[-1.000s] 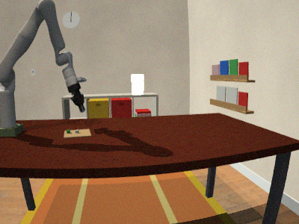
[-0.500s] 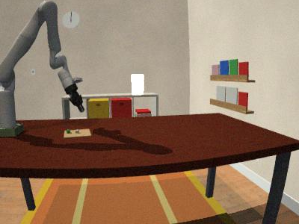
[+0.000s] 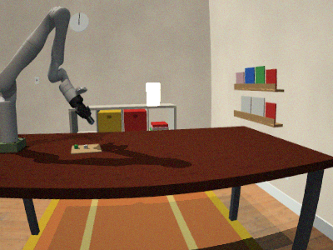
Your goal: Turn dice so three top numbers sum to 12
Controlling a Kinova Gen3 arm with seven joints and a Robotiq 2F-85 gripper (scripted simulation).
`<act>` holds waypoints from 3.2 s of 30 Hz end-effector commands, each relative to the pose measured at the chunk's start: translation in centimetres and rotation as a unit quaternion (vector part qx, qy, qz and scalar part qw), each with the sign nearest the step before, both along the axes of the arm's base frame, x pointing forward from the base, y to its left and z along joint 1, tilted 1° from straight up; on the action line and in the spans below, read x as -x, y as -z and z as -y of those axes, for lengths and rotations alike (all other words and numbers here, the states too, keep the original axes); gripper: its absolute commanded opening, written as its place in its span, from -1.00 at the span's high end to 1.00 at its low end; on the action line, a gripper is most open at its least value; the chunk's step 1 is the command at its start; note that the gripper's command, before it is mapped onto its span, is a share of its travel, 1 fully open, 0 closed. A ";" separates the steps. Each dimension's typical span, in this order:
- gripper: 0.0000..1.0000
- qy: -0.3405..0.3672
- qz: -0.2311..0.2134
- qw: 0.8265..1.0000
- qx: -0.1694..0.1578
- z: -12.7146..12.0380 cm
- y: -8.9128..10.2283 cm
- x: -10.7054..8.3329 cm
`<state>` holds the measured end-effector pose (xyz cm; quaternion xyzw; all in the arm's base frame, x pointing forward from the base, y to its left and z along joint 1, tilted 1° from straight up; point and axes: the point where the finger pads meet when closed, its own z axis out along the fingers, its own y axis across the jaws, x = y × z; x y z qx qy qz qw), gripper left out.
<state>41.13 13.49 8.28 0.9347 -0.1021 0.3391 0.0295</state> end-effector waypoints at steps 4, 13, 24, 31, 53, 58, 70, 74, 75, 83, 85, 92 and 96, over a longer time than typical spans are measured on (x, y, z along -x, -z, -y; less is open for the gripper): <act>0.78 -0.007 0.034 0.999 0.015 -0.3 0.8 0.8; 0.78 -0.007 0.099 0.995 0.027 -0.4 0.9 0.9; 0.78 -0.006 0.149 0.988 0.036 -0.5 0.9 1.1; 0.78 -0.006 0.173 0.984 0.041 -0.5 1.0 1.1; 0.78 -0.008 0.196 0.980 0.045 -0.6 1.0 1.2; 0.78 -0.008 0.196 0.980 0.045 -0.6 1.1 1.2; 0.78 -0.008 0.196 0.980 0.045 -0.6 3.5 1.2; 0.78 -0.008 0.196 0.980 0.045 -0.6 5.0 1.2; 0.78 -0.008 0.196 0.980 0.045 -0.6 5.4 1.2; 0.78 -0.008 0.196 0.980 0.045 -0.6 7.6 1.1; 0.78 -0.008 0.196 0.980 0.045 -0.6 8.1 1.1; 0.78 -0.008 0.196 0.980 0.045 -0.6 8.8 1.1; 0.78 -0.008 0.196 0.980 0.045 -0.6 8.8 1.1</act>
